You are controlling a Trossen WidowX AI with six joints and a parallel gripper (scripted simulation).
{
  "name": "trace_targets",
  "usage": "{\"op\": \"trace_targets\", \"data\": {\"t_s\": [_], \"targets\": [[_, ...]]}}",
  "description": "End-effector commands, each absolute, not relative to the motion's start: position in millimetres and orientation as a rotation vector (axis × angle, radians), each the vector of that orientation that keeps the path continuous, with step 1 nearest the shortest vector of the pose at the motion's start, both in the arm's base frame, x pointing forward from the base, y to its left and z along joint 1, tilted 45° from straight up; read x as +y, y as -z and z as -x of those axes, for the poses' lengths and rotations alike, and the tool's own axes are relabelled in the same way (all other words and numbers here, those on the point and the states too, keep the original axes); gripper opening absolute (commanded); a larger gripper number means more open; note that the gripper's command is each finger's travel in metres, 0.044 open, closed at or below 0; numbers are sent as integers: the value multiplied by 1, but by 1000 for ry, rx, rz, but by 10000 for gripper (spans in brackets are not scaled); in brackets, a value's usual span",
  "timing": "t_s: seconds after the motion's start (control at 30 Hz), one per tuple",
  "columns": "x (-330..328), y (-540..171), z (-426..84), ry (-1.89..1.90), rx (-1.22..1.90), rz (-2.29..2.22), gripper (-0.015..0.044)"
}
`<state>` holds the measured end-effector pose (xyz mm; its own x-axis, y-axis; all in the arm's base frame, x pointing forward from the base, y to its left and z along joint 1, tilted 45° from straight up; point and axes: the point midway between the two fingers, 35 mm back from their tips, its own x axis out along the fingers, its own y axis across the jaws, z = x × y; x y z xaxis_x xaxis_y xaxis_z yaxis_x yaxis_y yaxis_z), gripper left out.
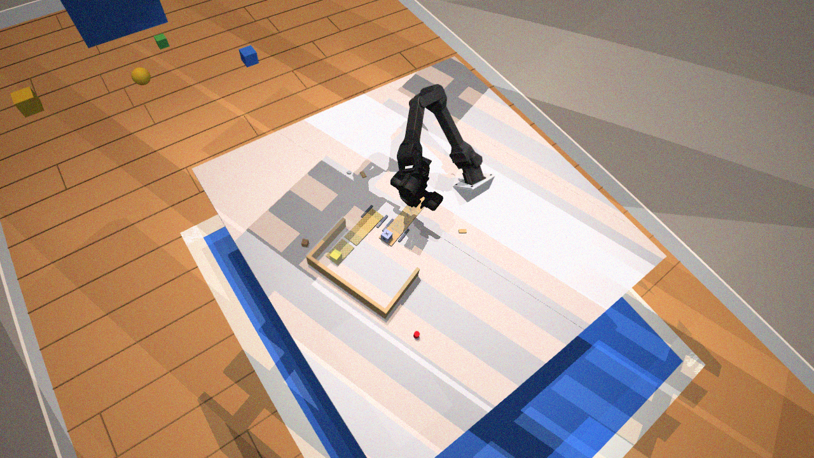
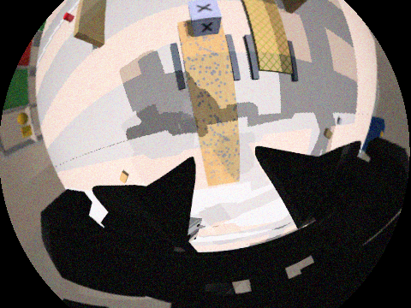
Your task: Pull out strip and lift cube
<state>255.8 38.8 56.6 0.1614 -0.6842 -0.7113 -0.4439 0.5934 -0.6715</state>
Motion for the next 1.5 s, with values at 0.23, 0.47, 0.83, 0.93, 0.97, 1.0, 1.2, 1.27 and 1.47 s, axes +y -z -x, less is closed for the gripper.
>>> {"op": "trace_targets", "data": {"t_s": [0.23, 0.47, 0.83, 0.93, 0.97, 1.0, 1.2, 1.27, 1.47], "targets": [[60, -52, -293, 218, 1466, 1010, 440], [74, -48, -319, 218, 1465, 1009, 440], [96, -45, -358, 218, 1463, 1008, 440], [102, -44, -370, 218, 1462, 1007, 440], [104, -44, -373, 218, 1462, 1007, 440], [106, -44, -377, 218, 1462, 1007, 440], [113, -45, -392, 218, 1461, 1007, 414], [112, -43, -393, 218, 1461, 1007, 361], [106, -36, -395, 218, 1461, 1007, 250]]}}
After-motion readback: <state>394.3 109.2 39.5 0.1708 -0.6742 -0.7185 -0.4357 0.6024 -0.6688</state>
